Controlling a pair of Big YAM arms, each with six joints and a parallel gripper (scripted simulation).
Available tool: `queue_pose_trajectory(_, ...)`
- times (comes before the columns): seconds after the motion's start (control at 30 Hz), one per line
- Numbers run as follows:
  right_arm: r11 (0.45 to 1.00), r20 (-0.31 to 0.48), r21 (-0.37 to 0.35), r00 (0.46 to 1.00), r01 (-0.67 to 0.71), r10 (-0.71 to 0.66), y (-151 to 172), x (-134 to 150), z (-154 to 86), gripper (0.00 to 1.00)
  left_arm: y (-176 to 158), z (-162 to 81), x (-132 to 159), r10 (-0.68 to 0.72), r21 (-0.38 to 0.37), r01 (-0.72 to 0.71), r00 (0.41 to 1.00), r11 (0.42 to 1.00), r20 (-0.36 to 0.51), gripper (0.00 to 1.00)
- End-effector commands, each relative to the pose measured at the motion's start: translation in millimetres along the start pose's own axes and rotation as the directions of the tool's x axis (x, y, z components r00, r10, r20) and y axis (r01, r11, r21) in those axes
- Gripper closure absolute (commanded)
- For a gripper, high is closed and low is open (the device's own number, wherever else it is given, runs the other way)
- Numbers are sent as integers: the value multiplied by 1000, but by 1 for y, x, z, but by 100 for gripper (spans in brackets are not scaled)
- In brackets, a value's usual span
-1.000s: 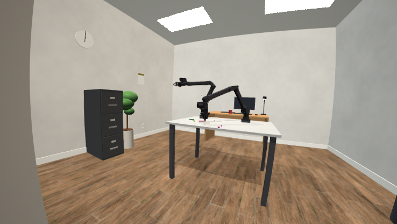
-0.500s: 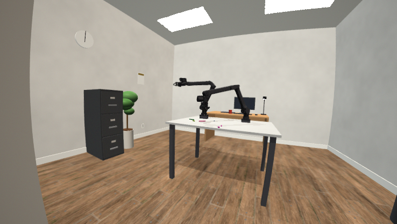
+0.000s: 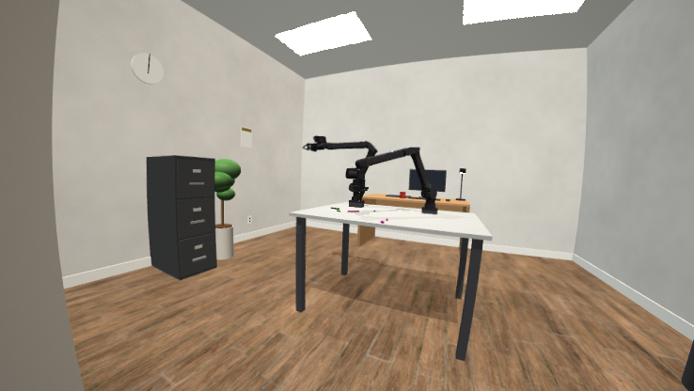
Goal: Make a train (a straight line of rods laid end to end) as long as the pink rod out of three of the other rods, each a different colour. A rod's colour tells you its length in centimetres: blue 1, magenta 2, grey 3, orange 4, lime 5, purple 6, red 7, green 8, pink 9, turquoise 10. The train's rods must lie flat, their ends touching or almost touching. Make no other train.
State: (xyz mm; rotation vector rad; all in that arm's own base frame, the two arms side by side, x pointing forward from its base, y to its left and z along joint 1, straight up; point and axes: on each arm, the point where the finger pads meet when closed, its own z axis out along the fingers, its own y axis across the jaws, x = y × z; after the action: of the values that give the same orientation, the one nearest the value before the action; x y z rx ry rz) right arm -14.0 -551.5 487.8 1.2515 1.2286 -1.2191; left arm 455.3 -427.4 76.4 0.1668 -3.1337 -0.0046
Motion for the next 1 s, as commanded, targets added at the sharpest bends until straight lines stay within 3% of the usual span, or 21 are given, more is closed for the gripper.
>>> queue_pose_trajectory(0.0, 1000, 35, 3, 999, -9, 9, -4, -12, -7, 0, -15, -29, 53, 59, 37, -60, 998, 997, 32, 96)
queue_pose_trajectory(0.17, 1000, 35, 3, 999, -9, 9, -4, -12, -7, 0, -5, -29, 120, 135, 35, -136, 990, 990, 31, 96)
queue_pose_trajectory(0.23, 1000, 35, 3, 999, -9, 9, -4, -12, -7, 0, -5, -29, 120, 135, 35, -136, 990, 990, 31, 96)
queue_pose_trajectory(0.37, 1000, 35, 3, 999, -9, 9, -4, -12, -7, 0, 23, -24, 198, 226, 32, -227, 974, 973, 30, 96)
queue_pose_trajectory(0.47, 1000, 35, 3, 999, -9, 9, -4, -12, -7, 0, 40, -19, 230, 266, 31, -267, 963, 963, 29, 96)
queue_pose_trajectory(0.53, 1000, 35, 3, 999, -9, 9, -4, -12, -7, 0, 45, -18, 239, 277, 31, -278, 961, 960, 29, 96)
queue_pose_trajectory(0.6, 1000, 35, 3, 999, -9, 9, -4, -12, -7, 0, 45, -7, 228, 257, 14, -257, 966, 966, 16, 96)
queue_pose_trajectory(0.63, 1000, 35, 3, 999, -9, 9, -4, -12, -7, 0, 30, -20, 222, 256, 45, -258, 966, 965, 40, 96)
queue_pose_trajectory(0.73, 1000, 35, 3, 999, -9, 9, -4, -12, -7, 0, 42, -11, 227, 257, 18, -257, 966, 966, 18, 96)
queue_pose_trajectory(0.97, 1000, 35, 3, 999, -9, 9, -4, -12, -7, 0, 42, -17, 236, 274, 23, -274, 962, 961, 20, 96)
